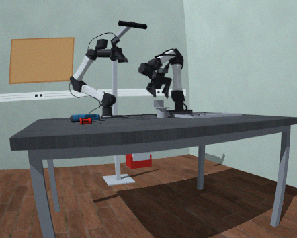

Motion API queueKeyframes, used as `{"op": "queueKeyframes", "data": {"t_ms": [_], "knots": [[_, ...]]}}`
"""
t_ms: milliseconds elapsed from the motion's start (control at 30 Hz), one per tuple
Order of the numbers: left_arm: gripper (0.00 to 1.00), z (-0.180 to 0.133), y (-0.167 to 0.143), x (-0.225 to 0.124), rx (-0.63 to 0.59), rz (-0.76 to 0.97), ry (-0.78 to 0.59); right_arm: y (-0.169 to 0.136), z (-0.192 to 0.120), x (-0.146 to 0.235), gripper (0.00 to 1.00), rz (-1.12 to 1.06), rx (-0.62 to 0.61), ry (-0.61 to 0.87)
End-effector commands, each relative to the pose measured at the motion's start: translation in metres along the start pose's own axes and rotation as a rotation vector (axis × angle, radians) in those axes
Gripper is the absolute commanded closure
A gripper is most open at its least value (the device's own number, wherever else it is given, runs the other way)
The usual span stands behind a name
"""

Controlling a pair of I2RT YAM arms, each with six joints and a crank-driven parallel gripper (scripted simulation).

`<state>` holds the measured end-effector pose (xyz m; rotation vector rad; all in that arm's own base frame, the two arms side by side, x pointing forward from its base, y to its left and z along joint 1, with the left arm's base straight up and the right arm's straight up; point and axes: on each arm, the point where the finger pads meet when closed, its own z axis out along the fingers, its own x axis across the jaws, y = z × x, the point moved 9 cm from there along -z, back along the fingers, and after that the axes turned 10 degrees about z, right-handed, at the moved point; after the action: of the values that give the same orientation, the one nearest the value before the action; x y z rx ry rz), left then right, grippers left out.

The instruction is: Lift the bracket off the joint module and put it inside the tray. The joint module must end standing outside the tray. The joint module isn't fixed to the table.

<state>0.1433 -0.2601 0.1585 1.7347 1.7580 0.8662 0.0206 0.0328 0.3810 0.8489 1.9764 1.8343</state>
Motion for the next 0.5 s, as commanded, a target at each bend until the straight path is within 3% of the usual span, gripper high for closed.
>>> {"op": "queueKeyframes", "data": {"t_ms": [0,167,333,400,433,467], "knots": [[0.0,-0.016,-0.005,-0.004,-0.025,0.014,0.054,-0.006,-0.004,-0.003,0.0,0.008,0.042,-0.016],[0.0,-0.038,-0.011,-0.014,0.024,0.084,-0.055,-0.006,-0.005,-0.003,0.0,0.008,0.04,-0.016],[0.61,-0.06,-0.012,-0.008,0.108,0.294,-0.168,-0.006,-0.005,-0.003,0.0,0.008,0.04,-0.016],[0.61,-0.06,-0.012,-0.008,0.108,0.294,-0.168,-0.006,-0.005,-0.003,0.0,0.008,0.04,-0.016],[0.7,-0.059,-0.013,-0.006,0.129,0.353,-0.171,-0.006,-0.005,-0.003,0.0,0.008,0.04,-0.016],[0.7,-0.058,-0.014,-0.005,0.152,0.413,-0.174,-0.006,-0.005,-0.003,0.0,0.008,0.04,-0.016]]}}
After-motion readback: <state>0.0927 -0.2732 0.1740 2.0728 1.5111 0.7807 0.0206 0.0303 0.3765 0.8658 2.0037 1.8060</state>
